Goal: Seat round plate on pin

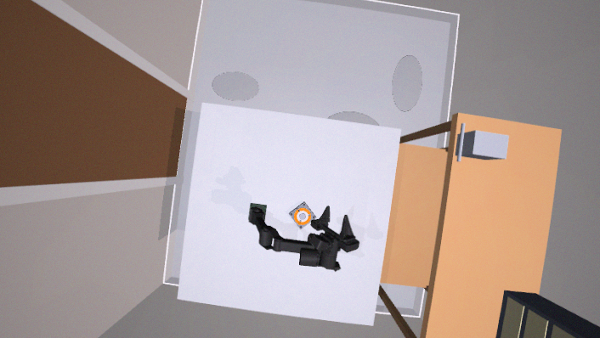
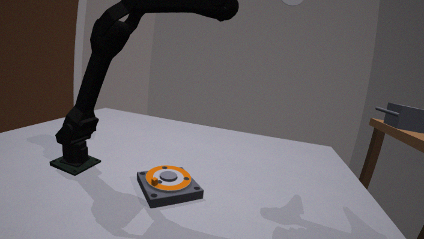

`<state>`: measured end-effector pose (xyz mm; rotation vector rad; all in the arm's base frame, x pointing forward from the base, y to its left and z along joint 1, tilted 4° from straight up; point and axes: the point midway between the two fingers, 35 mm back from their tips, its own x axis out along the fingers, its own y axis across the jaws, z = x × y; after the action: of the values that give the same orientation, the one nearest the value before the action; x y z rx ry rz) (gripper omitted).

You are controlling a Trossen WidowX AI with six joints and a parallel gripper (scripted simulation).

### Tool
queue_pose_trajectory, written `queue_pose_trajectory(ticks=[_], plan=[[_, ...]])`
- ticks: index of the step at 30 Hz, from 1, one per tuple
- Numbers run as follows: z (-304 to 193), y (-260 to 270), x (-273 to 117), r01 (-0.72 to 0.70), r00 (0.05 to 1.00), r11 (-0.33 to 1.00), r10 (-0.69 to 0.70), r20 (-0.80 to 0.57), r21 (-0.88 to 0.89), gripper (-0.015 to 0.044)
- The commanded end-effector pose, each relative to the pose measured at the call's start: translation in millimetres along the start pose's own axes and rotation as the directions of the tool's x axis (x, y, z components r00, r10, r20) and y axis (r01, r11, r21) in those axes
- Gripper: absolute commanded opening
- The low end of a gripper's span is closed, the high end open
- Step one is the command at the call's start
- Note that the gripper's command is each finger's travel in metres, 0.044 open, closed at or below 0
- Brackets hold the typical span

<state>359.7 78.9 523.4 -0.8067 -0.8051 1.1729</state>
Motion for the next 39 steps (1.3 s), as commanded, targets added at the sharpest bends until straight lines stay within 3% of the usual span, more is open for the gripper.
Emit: queue_pose_trajectory(ticks=[1, 5, 8, 15, 27, 39], plan=[[-1, -2, 0, 0.009, 1.0, 1.0, -0.009, 0.002, 0.014, 0.0374], [-25, -30, -9, 0.196, 0.98, 0.939, -0.198, -0.02, 0.284, 0.0269], [-64, -45, -24, 0.377, 0.925, 0.791, -0.353, -0.144, 0.482, 0.019], [-111, -42, -45, 0.549, 0.833, 0.586, -0.437, -0.338, 0.596, 0.0006], [-173, -8, -80, 0.74, 0.67, 0.297, -0.403, -0.624, 0.603, 0.0], [-222, 70, -124, 0.897, 0.44, 0.034, -0.162, -0.883, 0.441, 0.0]])
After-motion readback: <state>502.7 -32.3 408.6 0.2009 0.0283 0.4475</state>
